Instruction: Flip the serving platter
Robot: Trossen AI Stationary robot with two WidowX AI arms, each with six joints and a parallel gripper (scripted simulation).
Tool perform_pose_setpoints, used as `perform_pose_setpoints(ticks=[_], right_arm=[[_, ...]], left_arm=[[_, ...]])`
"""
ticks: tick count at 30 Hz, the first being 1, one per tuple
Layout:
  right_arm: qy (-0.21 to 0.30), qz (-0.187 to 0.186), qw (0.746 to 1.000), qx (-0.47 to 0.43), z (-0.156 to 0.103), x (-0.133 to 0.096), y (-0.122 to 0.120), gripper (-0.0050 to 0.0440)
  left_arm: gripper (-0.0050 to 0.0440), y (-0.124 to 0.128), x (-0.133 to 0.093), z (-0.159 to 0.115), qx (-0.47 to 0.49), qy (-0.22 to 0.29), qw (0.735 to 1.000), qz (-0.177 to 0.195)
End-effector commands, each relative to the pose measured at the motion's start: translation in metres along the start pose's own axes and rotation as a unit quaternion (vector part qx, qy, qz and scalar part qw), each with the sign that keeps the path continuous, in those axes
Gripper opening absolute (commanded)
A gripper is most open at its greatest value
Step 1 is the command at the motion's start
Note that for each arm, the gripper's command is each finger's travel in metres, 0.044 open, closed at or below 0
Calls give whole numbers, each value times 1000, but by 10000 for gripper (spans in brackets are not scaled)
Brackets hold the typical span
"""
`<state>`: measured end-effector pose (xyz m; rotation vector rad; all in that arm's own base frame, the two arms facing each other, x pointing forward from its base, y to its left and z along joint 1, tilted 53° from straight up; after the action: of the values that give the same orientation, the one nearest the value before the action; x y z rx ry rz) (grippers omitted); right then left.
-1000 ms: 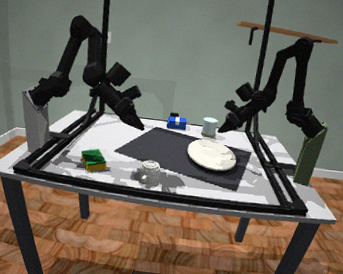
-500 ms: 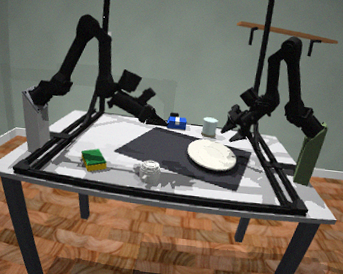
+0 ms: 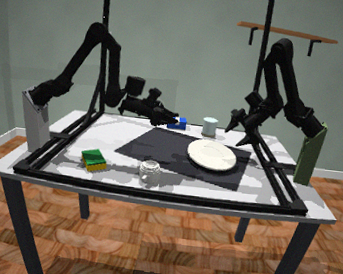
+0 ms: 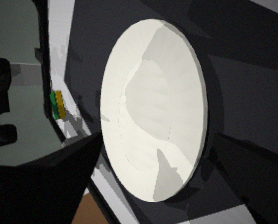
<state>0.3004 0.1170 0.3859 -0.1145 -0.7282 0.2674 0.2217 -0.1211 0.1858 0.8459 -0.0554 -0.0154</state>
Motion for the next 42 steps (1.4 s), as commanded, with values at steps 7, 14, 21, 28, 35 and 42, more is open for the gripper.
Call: perform_pose_setpoints(ticks=[7, 14, 21, 28, 35, 42], right_arm=[[-29, -1, 999, 34, 4, 11, 20, 440], [-29, -1, 999, 34, 4, 11, 20, 440], [-29, -1, 999, 34, 4, 11, 20, 440], [-29, -1, 999, 34, 4, 11, 20, 440], [-29, -1, 999, 34, 4, 11, 20, 440], [-29, -1, 999, 34, 4, 11, 20, 440]], left_arm=[[440, -6, -5, -3, 59, 0, 998, 14], [440, -7, -4, -3, 59, 0, 998, 14], [440, -14, 4, -4, 59, 0, 998, 14], [440, -20, 12, -5, 59, 0, 998, 14], [440, -27, 19, -7, 59, 0, 998, 14], [440, -34, 27, -11, 59, 0, 998, 14]])
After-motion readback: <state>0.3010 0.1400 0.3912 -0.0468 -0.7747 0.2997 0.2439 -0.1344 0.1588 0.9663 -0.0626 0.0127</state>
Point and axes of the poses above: on each arm, the point midway between the two fingers, 35 mm back from their tips, its own x axis out along the fingers, its own y axis across the jaws, z = x × y, the point moved 2 cm from there along -x, back along the fingers, and after that the axes turned 11 degrees about -x, right-handed, at the moved point
